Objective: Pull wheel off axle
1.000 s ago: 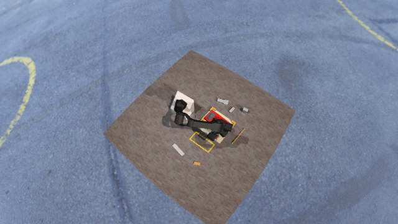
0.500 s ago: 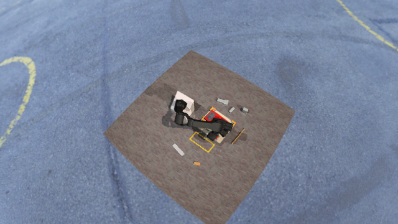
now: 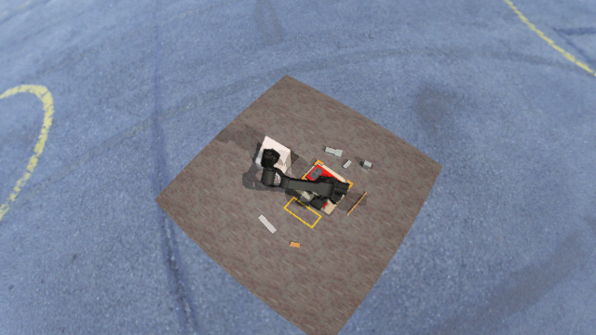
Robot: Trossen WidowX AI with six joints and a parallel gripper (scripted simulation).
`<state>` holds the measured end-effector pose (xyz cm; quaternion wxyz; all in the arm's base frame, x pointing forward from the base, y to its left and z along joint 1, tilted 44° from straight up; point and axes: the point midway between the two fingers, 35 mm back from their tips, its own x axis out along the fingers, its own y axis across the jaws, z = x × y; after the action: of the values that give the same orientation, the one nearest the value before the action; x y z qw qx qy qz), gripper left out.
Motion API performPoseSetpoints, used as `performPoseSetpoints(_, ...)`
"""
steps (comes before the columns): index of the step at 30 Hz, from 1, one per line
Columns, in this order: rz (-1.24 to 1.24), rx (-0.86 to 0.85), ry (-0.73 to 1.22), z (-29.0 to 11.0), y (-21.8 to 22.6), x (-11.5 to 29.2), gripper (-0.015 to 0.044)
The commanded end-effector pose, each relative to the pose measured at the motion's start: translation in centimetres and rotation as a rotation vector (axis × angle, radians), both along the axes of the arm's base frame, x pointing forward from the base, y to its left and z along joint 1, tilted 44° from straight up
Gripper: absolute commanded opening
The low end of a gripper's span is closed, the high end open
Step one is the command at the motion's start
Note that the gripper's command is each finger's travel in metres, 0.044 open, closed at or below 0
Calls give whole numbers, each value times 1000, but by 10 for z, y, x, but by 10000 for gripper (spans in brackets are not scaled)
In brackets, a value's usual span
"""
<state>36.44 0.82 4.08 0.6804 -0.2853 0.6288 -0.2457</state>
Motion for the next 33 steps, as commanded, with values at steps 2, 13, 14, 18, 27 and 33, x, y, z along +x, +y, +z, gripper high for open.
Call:
performPoseSetpoints(2, -3, 6, -10, 3, 3, 2, 0)
performPoseSetpoints(13, -2, 5, -9, 6, 5, 1, 0)
performPoseSetpoints(14, -2, 5, -9, 6, 5, 1, 0)
performPoseSetpoints(18, -2, 6, -9, 10, 10, 0, 0)
performPoseSetpoints(27, -2, 6, -8, 30, 30, -8, 0)
performPoseSetpoints(33, 3, -1, 6, 32, 17, -12, 0)
